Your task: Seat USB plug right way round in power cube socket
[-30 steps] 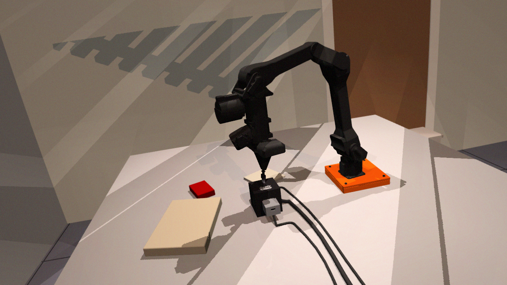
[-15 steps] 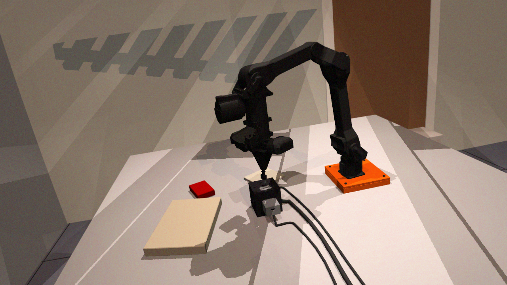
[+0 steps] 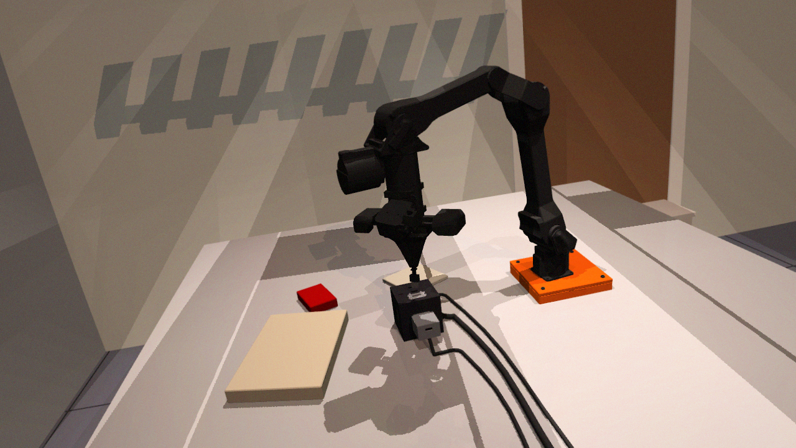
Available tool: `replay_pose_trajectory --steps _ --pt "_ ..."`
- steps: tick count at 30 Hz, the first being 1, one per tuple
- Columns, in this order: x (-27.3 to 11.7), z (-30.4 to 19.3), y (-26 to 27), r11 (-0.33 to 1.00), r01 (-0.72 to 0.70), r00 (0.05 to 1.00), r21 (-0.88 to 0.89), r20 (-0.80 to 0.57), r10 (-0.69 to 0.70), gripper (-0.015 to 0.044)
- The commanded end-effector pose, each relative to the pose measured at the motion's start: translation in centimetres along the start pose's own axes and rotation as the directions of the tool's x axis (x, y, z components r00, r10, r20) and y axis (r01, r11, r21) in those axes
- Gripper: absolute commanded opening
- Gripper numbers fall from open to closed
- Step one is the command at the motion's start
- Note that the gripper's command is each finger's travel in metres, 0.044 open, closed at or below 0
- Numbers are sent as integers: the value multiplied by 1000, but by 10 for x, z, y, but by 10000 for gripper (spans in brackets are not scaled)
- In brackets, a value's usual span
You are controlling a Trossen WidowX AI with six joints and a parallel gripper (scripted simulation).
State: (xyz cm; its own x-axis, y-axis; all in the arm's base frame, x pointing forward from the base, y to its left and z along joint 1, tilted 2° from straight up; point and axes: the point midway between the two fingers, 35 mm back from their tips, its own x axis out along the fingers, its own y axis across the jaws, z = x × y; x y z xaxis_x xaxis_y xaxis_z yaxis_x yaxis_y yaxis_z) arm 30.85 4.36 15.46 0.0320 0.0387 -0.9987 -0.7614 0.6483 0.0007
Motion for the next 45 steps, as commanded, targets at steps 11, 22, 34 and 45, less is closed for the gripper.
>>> replay_pose_trajectory --steps 11,22,34,45 --pt "0 0 0 932 0 1000 -361 0 0 0" --pt "0 0 0 830 0 1000 -558 0 0 0" --pt "0 0 0 834 0 1000 -552 0 0 0" --pt "1 -1 -1 831 0 1000 -556 -3 -3 0"
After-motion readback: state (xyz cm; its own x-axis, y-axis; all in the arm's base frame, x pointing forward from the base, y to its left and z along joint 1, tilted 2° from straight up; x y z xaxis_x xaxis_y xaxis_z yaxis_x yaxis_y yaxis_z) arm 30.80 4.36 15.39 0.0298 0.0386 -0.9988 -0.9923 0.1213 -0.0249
